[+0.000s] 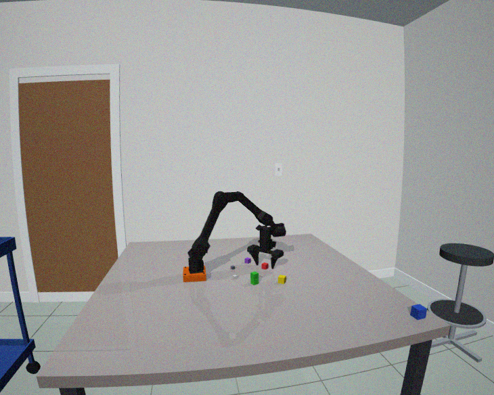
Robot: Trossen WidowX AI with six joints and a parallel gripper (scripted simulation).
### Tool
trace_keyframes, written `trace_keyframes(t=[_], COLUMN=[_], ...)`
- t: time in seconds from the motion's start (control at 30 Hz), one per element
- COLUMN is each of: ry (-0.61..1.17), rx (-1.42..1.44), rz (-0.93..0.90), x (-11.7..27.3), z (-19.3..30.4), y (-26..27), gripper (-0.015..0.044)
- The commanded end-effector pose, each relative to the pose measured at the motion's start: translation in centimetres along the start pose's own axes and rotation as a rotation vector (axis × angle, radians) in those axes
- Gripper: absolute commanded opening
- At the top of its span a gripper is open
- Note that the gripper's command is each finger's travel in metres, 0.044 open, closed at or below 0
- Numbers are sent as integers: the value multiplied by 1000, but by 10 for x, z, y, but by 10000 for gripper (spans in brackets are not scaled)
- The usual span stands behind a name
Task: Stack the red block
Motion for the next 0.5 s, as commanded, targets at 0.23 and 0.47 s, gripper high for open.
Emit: trace_keyframes(t=[0.23, 0.47], ry=[1, 1], rx=[0, 0], rz=[3, 3], x=[0, 0], z=[0, 0], y=[0, 0], gripper=[414, 230])
Point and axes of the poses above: the point midway between the two fingers, 35 mm back from their tips, its own x axis back along the fingers, its own y axis across the jaws, z = x × y, the point moved 8 cm from there along x, back along the fingers, and after that the axes turned 5 degrees about -x, right-handed, at the moved point
